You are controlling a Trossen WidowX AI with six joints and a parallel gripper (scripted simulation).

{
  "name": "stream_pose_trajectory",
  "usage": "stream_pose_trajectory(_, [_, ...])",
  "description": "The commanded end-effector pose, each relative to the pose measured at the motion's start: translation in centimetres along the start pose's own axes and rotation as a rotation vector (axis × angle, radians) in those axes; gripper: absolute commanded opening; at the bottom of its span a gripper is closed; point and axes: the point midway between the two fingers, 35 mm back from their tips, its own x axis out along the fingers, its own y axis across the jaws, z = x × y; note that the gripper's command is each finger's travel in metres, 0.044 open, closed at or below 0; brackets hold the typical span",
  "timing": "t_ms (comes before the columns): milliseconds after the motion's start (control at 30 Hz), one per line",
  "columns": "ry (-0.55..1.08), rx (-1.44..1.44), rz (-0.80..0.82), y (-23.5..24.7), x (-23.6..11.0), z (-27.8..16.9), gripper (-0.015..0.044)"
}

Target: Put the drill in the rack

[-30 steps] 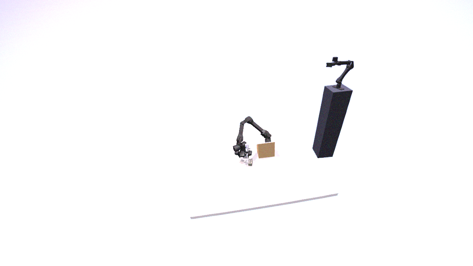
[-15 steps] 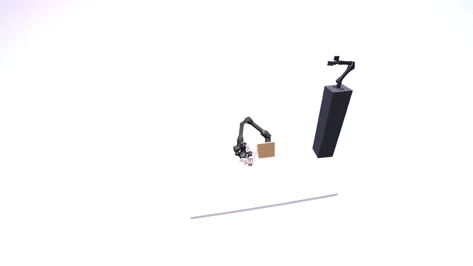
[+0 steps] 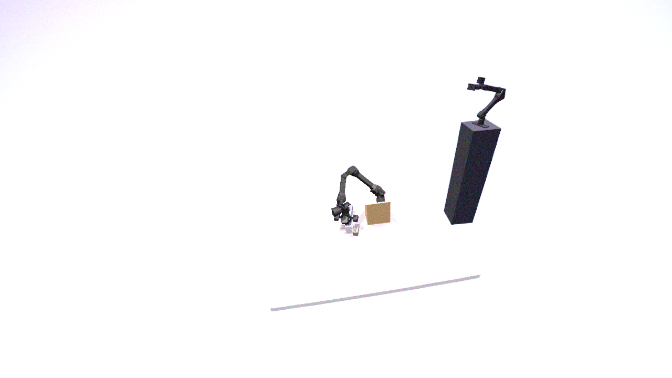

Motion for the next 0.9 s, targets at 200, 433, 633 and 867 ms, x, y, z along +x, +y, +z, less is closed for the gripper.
stream_pose_trajectory(200, [0.003, -0.004, 0.0, 0.0, 0.0, 0.3, 0.0])
stream_pose_trajectory(433, [0.004, -0.006, 0.0, 0.0, -0.1, 0.8, 0.0])
stream_pose_trajectory(633, [0.004, -0.006, 0.0, 0.0, -0.2, 1.5, 0.0])
stream_pose_trajectory(867, [0.003, -0.005, 0.0, -0.1, -0.3, 2.5, 0.0])
